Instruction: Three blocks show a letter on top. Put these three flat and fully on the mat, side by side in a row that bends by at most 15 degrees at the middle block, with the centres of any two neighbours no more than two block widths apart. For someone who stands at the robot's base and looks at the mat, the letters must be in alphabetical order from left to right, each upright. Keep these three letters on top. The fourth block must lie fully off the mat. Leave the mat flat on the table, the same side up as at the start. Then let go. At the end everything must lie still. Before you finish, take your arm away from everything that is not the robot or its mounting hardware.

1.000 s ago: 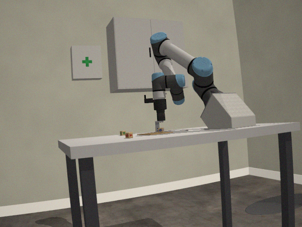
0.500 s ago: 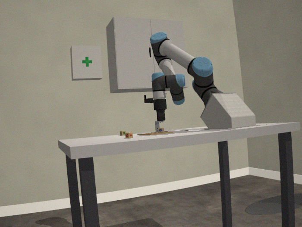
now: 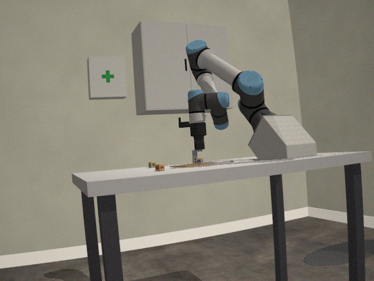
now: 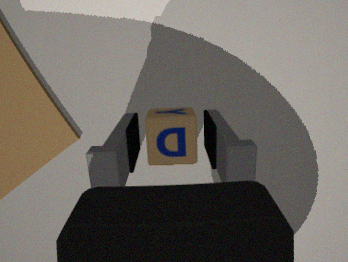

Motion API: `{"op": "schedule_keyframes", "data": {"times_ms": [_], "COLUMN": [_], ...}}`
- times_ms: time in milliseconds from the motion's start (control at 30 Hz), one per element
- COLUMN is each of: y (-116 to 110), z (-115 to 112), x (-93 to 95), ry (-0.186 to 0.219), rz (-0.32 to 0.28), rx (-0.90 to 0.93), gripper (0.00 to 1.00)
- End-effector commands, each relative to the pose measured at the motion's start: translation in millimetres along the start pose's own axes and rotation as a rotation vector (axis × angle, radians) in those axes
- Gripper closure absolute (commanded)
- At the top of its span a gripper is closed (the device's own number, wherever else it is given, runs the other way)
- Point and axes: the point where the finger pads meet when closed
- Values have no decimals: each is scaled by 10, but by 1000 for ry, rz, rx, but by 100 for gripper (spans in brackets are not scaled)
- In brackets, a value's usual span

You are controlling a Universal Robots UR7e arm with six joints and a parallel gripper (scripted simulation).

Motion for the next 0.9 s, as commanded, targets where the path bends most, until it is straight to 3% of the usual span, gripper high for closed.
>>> {"op": "schedule_keyframes", "data": {"times_ms": [0, 267, 300, 867], "y": [-17, -17, -17, -17], "z": [-8, -8, -8, -8], "x": [2, 2, 2, 2], "ry": [1, 1, 1, 1], "rz": [-2, -2, -2, -2], "rx": [-2, -2, -2, -2], "gripper": [21, 21, 51, 51]}}
Point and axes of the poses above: the point where the finger pads meet when closed, its own x axis out along the fingers, its own z axis across the jaws, y = z × x, and after that the axes turned 7 degrees about -x, right-handed
